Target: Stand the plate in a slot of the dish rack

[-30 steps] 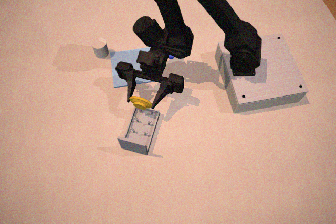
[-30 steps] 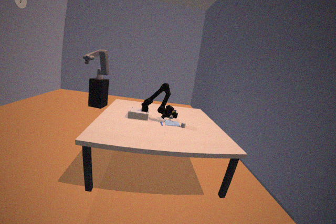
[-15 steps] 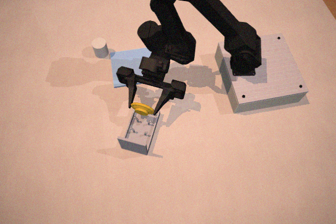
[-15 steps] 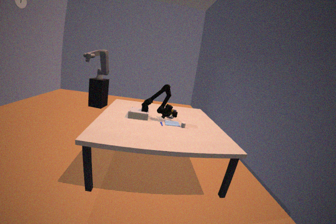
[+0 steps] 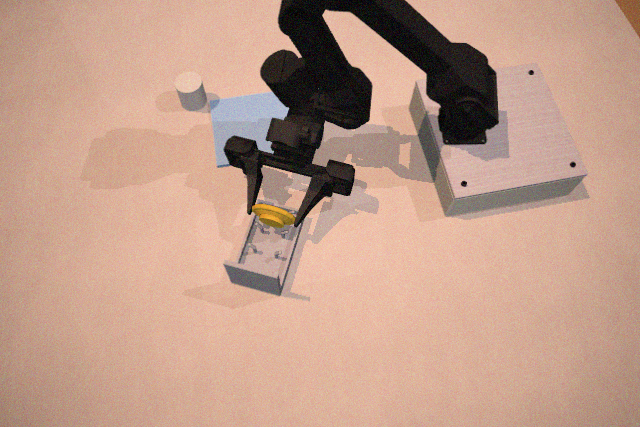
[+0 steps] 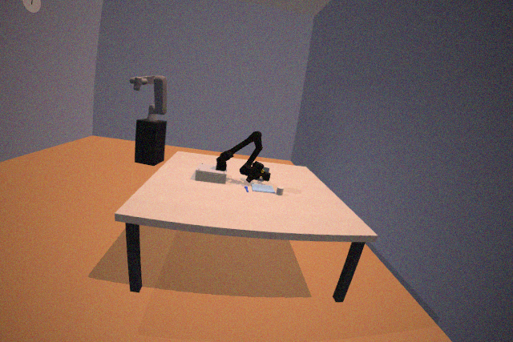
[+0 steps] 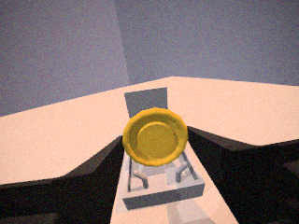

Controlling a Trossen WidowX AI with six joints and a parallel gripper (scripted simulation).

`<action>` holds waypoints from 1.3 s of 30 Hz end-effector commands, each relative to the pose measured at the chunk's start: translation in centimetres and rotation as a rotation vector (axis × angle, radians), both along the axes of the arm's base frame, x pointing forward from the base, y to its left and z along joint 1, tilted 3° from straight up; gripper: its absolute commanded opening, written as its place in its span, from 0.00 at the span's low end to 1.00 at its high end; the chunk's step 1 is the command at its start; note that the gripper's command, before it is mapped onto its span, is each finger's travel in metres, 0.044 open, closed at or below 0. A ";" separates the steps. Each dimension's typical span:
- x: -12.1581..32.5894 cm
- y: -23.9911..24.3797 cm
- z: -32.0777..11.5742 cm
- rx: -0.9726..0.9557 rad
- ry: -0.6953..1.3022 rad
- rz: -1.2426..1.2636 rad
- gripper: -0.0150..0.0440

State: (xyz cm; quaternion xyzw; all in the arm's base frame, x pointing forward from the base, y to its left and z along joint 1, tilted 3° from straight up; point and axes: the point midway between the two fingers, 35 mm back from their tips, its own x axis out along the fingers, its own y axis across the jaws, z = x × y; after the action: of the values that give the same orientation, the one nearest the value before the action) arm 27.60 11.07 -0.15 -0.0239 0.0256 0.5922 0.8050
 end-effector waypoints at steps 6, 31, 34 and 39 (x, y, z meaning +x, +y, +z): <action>0.0 0.0 0.1 0.001 0.001 0.000 0.25; 0.0 0.0 0.2 0.000 0.000 0.000 0.93; 0.5 -0.2 2.0 0.006 -0.004 0.002 0.93; 0.8 -0.4 6.2 0.018 -0.010 0.008 0.93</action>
State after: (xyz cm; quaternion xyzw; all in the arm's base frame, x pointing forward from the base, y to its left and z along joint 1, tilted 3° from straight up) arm 28.35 10.79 3.26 -0.0219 0.0211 0.5930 0.8046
